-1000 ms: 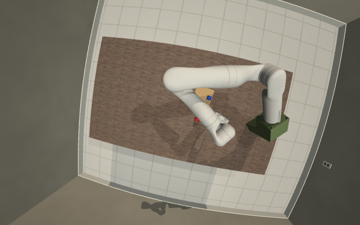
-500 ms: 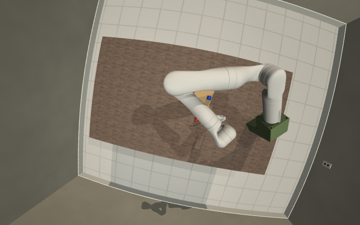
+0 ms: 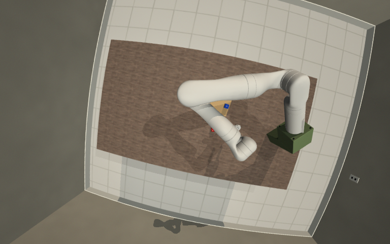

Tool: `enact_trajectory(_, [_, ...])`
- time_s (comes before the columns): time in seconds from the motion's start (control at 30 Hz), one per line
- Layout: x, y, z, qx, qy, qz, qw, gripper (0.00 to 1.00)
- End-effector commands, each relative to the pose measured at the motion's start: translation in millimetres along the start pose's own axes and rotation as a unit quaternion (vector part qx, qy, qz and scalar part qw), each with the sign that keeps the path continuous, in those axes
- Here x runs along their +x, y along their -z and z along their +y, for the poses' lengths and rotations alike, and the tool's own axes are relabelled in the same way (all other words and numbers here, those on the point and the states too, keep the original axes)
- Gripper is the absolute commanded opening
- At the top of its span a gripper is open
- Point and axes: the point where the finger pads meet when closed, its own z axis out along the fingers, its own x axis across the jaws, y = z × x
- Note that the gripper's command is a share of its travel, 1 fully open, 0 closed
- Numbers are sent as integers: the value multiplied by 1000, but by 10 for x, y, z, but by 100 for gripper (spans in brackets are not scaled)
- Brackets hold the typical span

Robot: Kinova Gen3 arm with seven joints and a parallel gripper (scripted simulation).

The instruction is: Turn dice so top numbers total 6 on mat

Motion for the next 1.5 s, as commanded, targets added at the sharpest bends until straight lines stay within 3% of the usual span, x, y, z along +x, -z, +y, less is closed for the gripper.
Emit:
enact_trajectory(0.0, [-1, 1, 15, 0, 14, 0, 1000, 100])
enact_trajectory(0.47, [-36, -19, 70, 0, 137, 0, 991, 100])
enact_trajectory(1.47, [-51, -29, 101, -1, 195, 0, 981, 100])
